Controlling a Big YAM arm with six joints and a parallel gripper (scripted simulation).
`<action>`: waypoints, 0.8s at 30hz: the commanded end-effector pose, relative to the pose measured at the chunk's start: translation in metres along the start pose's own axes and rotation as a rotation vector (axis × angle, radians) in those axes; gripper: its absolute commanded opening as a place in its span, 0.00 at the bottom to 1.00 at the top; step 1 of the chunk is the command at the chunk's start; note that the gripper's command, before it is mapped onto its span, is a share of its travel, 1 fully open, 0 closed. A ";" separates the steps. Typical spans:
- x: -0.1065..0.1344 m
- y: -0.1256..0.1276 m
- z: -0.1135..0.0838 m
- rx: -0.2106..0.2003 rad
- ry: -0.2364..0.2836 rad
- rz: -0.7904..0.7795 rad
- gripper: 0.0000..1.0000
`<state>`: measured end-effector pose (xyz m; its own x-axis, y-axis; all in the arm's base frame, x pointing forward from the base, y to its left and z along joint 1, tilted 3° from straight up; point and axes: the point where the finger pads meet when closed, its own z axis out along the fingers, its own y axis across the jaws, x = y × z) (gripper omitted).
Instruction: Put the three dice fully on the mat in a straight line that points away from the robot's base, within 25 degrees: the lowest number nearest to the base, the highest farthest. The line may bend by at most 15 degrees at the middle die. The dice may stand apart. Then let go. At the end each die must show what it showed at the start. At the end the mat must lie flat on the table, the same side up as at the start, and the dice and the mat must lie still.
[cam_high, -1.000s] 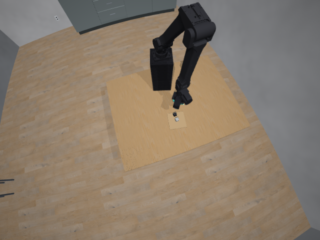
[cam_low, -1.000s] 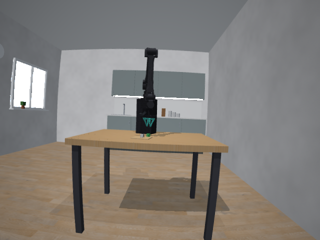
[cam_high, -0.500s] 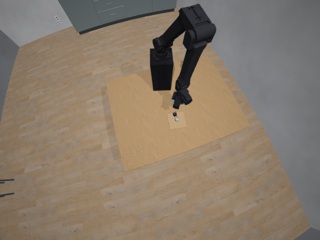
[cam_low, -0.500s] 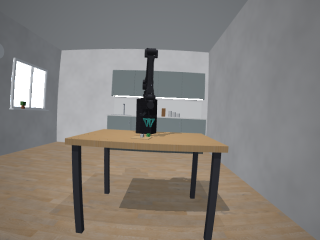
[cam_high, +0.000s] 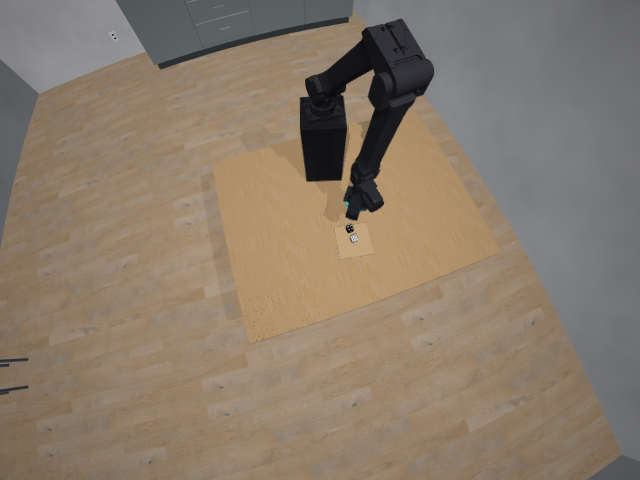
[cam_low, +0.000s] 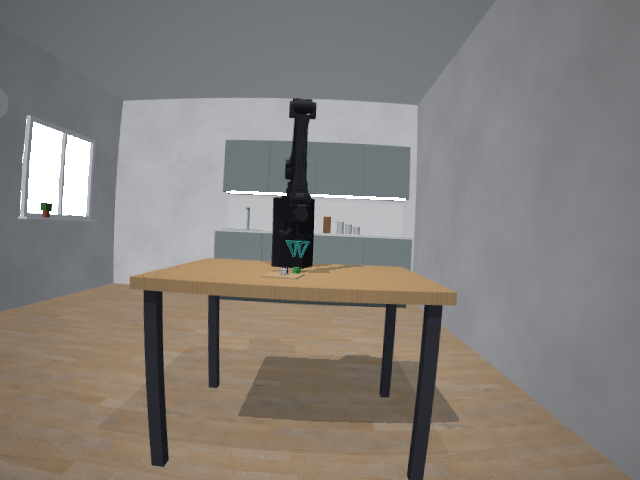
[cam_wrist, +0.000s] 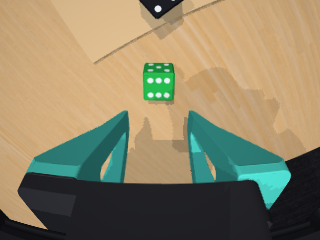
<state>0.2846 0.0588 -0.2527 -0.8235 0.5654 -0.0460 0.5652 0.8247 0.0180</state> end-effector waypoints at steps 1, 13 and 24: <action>-0.004 0.000 0.006 -0.007 -0.011 0.010 0.39; -0.005 0.000 0.022 -0.006 -0.011 0.010 0.39; -0.005 0.000 0.032 -0.007 -0.012 0.010 0.39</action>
<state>0.2833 0.0585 -0.2837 -0.8238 0.5653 -0.0418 0.5653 0.8248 0.0135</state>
